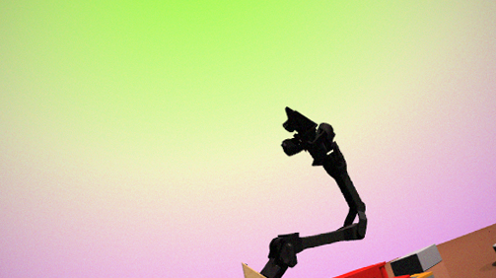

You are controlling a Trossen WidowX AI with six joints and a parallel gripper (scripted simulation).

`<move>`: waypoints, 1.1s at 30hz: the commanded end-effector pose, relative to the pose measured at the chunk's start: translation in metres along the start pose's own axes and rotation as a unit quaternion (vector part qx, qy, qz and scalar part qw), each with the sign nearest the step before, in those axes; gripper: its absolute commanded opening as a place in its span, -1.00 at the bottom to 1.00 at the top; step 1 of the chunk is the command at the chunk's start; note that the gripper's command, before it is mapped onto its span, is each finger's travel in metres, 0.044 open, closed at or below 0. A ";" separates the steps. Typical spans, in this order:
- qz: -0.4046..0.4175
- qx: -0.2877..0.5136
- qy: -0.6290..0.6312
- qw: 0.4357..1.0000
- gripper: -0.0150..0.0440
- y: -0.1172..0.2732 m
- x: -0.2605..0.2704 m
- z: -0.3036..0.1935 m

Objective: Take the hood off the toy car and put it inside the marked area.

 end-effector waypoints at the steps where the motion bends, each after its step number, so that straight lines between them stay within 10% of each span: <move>1: -0.002 -0.002 0.003 1.000 0.34 -0.002 -0.001 0.001; 9: -0.148 -0.037 0.177 0.972 1.00 -0.055 -0.038 0.025; 22: -0.471 0.089 0.476 0.737 1.00 -0.120 -0.173 0.072; 33: -0.581 0.269 0.582 0.502 1.00 -0.123 -0.260 0.102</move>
Point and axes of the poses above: the point midway between the two fingers, 35 mm back from their tips, its own y axis back along the fingers, its own x axis across the jaws, z = x × y, the point moved 1 cm from there along y, back along the fingers, and after that the axes turned 3 degrees about -y, right-handed, at the moved point
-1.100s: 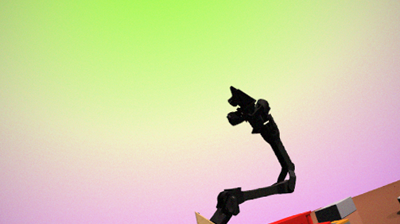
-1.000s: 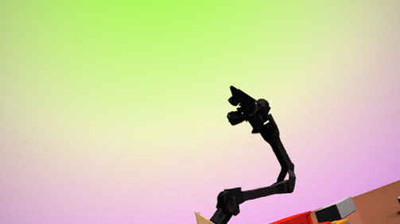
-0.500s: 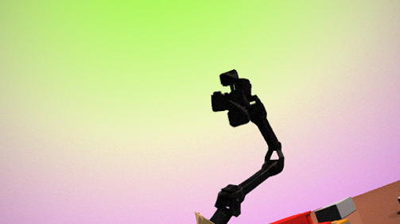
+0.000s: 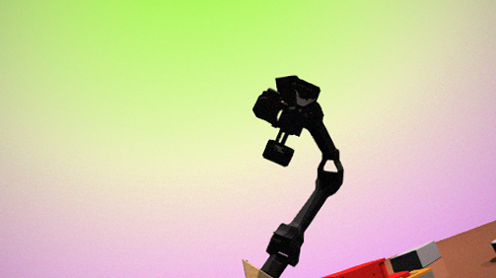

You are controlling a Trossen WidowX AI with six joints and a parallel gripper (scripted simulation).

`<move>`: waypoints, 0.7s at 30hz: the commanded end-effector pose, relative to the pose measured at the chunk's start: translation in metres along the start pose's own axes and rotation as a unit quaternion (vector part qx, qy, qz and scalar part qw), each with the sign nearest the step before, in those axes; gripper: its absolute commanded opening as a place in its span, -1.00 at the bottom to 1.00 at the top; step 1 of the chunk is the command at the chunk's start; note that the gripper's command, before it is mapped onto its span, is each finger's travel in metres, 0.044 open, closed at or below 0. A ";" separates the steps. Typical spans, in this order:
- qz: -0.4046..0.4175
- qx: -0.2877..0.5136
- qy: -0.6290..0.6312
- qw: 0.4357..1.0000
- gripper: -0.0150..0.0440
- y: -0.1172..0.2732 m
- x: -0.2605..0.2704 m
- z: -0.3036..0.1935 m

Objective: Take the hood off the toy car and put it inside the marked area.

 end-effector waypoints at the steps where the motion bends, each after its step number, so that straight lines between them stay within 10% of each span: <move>1: -0.075 0.132 0.200 0.968 1.00 -0.065 -0.013 -0.028; 21: -0.077 0.389 0.504 0.768 1.00 -0.153 -0.065 -0.090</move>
Point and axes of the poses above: the point midway between the two fingers, 35 mm back from their tips, its own y axis back along the fingers, its own x axis across the jaws, z = x × y, the point moved 1 cm from there along y, back along the fingers, and after that the axes turned 3 degrees about -y, right-handed, at the moved point
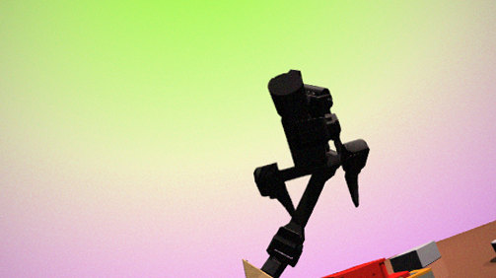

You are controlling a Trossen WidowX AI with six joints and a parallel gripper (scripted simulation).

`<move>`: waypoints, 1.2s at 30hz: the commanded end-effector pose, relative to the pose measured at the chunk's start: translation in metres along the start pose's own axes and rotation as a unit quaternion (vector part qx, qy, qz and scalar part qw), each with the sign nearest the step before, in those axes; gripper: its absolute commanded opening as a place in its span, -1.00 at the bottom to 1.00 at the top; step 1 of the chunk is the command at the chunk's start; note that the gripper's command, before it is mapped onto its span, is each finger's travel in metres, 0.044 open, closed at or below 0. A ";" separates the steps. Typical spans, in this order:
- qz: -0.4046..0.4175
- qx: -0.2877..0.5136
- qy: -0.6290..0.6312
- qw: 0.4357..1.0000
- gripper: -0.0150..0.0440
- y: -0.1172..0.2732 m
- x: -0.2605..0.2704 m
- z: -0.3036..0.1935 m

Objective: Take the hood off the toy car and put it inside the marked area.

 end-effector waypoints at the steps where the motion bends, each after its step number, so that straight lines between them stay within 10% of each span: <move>1: 0.018 0.060 0.086 0.994 1.00 -0.030 0.000 -0.002; 36: 0.018 0.059 0.086 0.994 1.00 -0.050 0.003 -0.001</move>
Point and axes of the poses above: the point midway between the two fingers, 35 mm back from their tips, its own y axis back along the fingers, its own x axis across the jaws, z = x × y, the point moved 1 cm from there along y, back along the fingers, and after that the axes turned 3 degrees about -y, right-handed, at the moved point
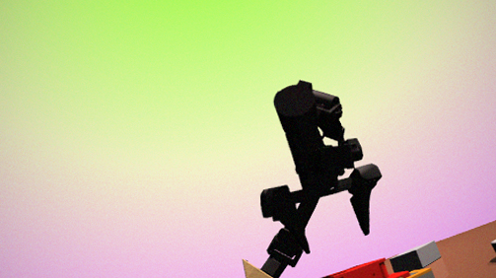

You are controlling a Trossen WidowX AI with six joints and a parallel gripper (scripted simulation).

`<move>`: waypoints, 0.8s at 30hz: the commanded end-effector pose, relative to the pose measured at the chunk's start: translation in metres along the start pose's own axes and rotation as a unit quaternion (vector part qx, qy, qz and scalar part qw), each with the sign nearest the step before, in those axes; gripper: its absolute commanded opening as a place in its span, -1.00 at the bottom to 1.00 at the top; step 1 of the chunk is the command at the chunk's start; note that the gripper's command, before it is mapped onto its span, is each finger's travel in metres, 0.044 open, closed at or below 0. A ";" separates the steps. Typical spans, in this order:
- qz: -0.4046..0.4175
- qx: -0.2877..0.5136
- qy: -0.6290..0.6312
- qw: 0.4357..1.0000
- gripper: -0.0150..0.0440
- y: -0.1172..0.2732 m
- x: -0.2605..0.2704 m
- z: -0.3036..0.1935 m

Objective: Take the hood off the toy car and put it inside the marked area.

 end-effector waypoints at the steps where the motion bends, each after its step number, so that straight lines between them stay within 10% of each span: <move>1: 0.002 0.001 -0.004 1.000 1.00 -0.005 0.000 0.000; 24: 0.003 0.001 -0.004 1.000 1.00 -0.024 0.001 0.000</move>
Point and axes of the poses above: the point midway between the two fingers, 35 mm back from their tips, its own y axis back along the fingers, its own x axis across the jaws, z = x × y, the point moved 1 cm from there along y, back along the fingers, and after that the axes turned 3 degrees about -y, right-handed, at the moved point
